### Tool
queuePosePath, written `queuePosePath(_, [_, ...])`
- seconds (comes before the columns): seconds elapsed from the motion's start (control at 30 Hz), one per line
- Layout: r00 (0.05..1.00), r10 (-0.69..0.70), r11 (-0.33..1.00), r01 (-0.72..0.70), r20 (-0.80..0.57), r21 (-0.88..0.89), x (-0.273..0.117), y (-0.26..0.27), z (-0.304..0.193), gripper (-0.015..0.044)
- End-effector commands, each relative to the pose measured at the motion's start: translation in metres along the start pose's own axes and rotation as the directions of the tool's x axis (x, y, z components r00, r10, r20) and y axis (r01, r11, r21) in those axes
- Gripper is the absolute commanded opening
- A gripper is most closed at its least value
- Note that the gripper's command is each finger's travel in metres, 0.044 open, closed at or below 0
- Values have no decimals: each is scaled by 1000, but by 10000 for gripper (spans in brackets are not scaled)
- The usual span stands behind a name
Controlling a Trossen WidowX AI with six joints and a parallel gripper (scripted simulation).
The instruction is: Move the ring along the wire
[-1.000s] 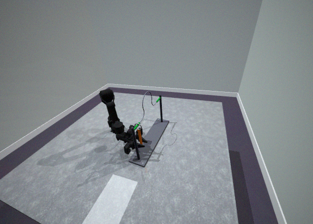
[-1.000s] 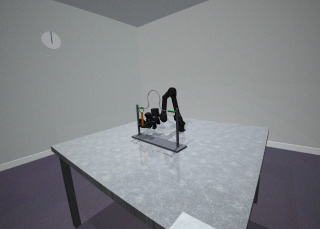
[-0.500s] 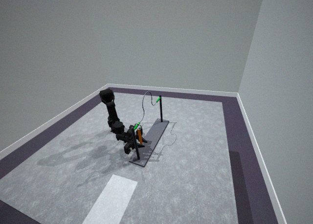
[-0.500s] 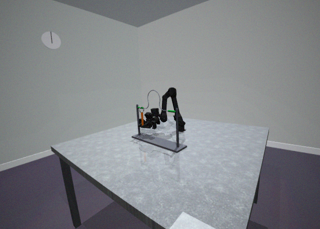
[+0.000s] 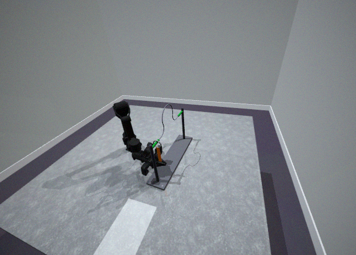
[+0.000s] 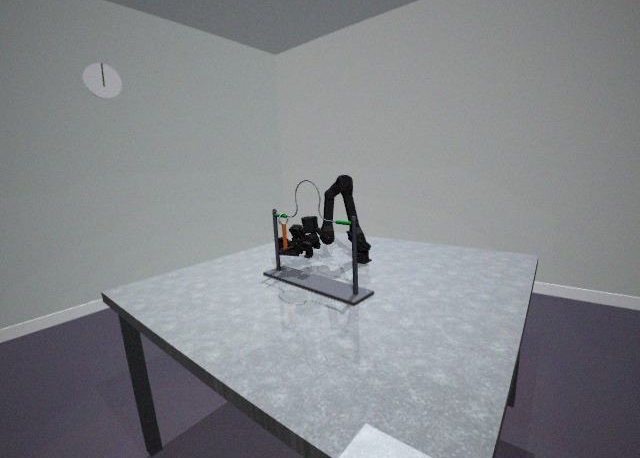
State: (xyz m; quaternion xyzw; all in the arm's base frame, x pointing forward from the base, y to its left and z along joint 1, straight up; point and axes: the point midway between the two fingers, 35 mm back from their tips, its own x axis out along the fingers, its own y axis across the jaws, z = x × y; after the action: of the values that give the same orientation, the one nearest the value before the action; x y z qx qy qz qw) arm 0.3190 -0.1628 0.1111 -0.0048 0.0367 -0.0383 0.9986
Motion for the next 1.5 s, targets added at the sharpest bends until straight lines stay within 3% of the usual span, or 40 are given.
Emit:
queuePosePath(0.0, [1000,0,1000,0,0,0,0,0,0,-150])
queuePosePath(1.47, [1000,1,1000,-1,2,-1,-1,5,13,-150])
